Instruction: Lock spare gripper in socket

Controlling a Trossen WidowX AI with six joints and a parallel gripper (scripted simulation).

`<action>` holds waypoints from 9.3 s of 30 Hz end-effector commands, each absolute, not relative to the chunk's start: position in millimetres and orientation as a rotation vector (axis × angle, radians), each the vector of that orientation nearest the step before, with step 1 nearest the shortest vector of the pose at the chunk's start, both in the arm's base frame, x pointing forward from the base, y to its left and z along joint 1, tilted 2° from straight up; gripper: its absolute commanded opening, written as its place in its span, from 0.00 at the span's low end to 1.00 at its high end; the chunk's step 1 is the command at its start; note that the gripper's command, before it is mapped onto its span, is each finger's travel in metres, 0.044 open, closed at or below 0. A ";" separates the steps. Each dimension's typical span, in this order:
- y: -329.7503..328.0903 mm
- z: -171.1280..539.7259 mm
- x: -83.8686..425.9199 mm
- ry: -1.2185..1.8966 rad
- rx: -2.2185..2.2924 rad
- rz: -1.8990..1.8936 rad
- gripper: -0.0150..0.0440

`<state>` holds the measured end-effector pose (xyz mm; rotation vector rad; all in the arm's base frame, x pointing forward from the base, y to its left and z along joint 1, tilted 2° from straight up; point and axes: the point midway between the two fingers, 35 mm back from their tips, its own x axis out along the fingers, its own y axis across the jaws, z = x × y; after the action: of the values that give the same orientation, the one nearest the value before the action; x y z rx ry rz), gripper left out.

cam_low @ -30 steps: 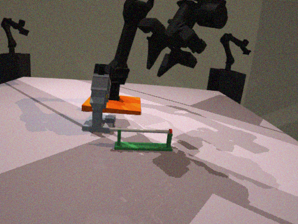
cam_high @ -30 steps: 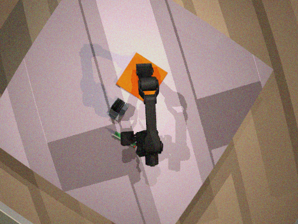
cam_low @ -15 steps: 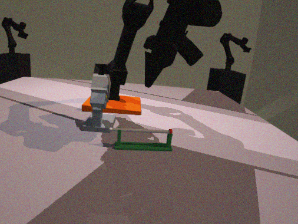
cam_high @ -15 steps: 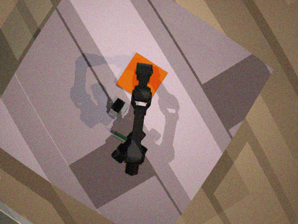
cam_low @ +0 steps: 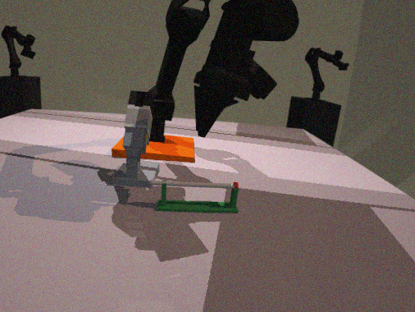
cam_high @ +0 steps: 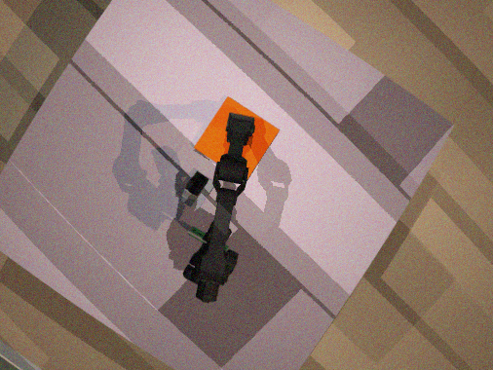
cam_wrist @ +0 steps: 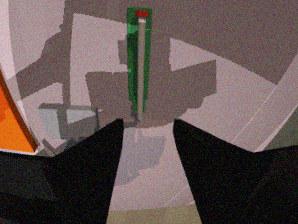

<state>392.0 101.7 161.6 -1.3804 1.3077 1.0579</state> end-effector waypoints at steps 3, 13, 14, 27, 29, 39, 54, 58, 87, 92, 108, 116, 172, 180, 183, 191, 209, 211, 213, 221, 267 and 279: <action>104.0 134.4 393.2 1.321 -1.380 1.077 0.56; 103.9 100.2 393.5 1.336 -1.381 1.087 0.56; 104.0 98.9 393.6 1.336 -1.381 1.087 0.56; 104.7 77.8 395.3 1.337 -1.381 1.088 0.56; 104.8 74.6 395.4 1.337 -1.381 1.088 0.56; 104.9 58.3 395.7 1.338 -1.381 1.089 0.56; 104.8 41.4 395.0 1.339 -1.381 1.090 0.47; 104.8 41.4 395.0 1.339 -1.381 1.090 0.29; 103.1 86.4 395.3 1.339 -1.381 1.089 0.25; 102.1 99.5 394.3 1.339 -1.381 1.089 0.25; 101.3 104.0 392.9 1.366 -1.351 1.073 0.25; 101.5 108.5 377.8 1.369 -1.352 1.075 0.25; 91.9 76.2 295.9 1.405 -1.291 1.063 0.25; 86.6 74.3 295.4 1.406 -1.291 1.064 0.25; 83.9 74.7 295.8 1.408 -1.289 1.066 0.25; 78.3 73.7 294.5 1.409 -1.289 1.068 0.25; 66.4 73.3 294.1 1.413 -1.285 1.074 0.25; 64.6 73.2 294.0 1.414 -1.285 1.075 0.25; 63.1 73.1 293.9 1.415 -1.285 1.076 0.25; 57.5 72.8 293.7 1.417 -1.283 1.079 0.25; 33.2 71.2 291.8 1.430 -1.274 1.097 0.52; 40.0 80.8 291.7 1.431 -1.273 1.099 0.59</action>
<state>290.5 35.7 75.2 -1.2719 1.4370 1.1015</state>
